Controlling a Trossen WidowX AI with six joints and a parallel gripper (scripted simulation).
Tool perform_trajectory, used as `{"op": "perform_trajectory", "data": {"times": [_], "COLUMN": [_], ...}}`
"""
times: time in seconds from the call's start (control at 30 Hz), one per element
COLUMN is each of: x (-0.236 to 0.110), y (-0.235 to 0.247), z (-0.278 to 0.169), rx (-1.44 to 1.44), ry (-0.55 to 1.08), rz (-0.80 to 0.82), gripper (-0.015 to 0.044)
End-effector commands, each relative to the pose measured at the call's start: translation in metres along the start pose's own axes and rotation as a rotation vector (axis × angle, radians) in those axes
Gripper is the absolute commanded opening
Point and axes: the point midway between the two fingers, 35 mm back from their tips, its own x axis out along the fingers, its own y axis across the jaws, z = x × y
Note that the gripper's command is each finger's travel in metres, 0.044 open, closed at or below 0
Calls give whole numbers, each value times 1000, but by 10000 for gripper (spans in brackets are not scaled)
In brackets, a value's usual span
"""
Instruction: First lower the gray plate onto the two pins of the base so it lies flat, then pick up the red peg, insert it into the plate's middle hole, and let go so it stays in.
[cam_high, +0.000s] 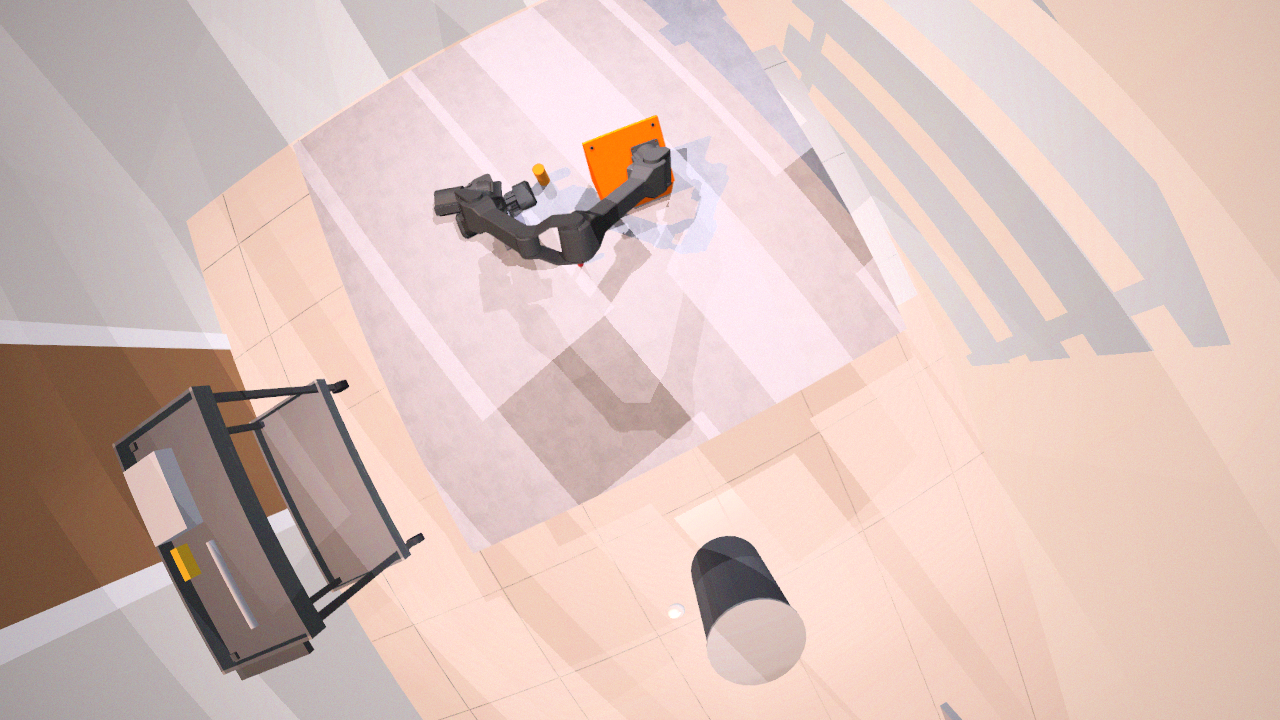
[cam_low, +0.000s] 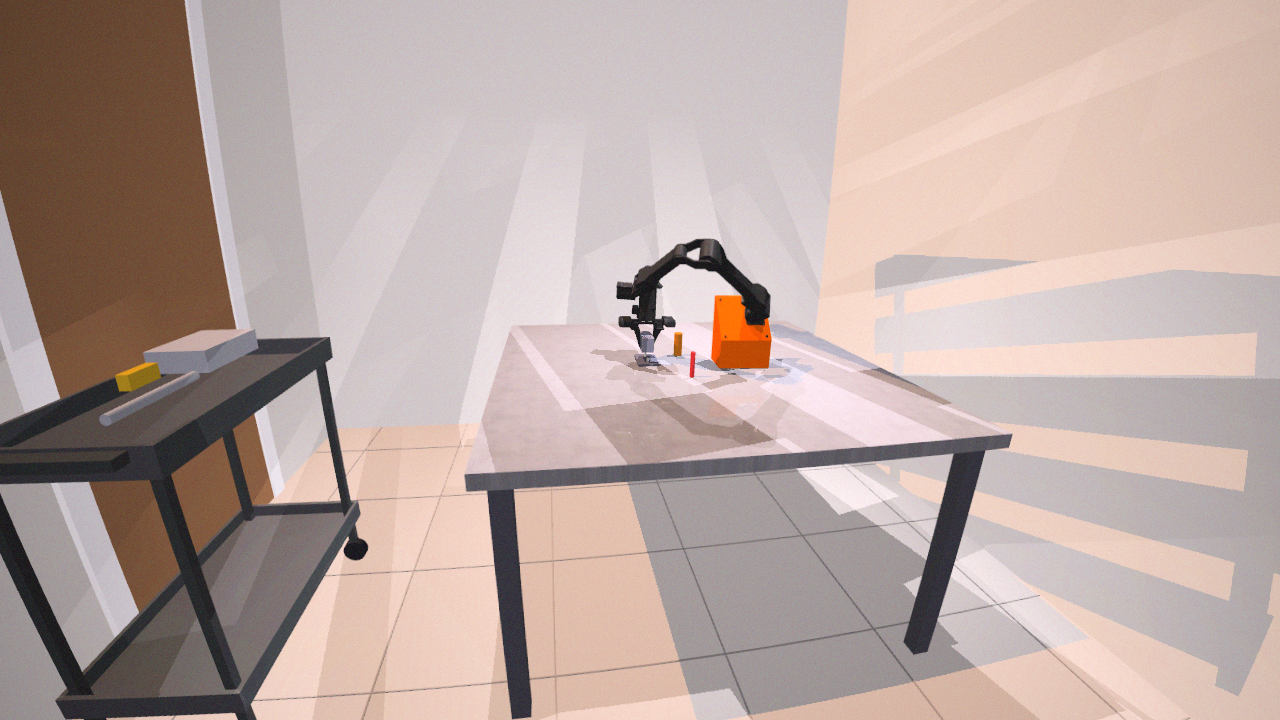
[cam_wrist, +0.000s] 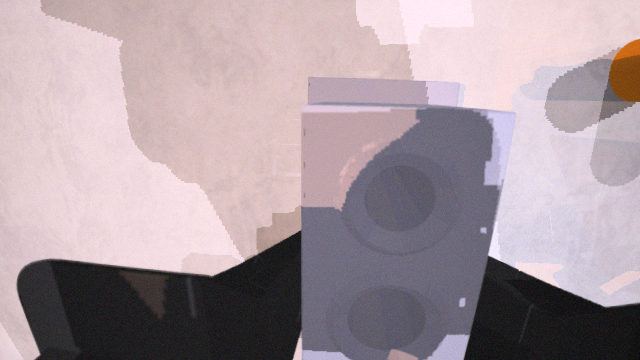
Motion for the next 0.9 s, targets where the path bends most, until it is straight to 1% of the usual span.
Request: {"op": "perform_trajectory", "data": {"times": [0.0,0.2,0.63,0.87], "x": [7,11,31,27], "y": [-4,-4,-5,-1], "z": [0,-1,-1,-1], "rx": [13,13,13,1], "ry": [7,7,8,3], "rz": [-12,-12,-12,-3], "gripper": [0,0,0,0]}}
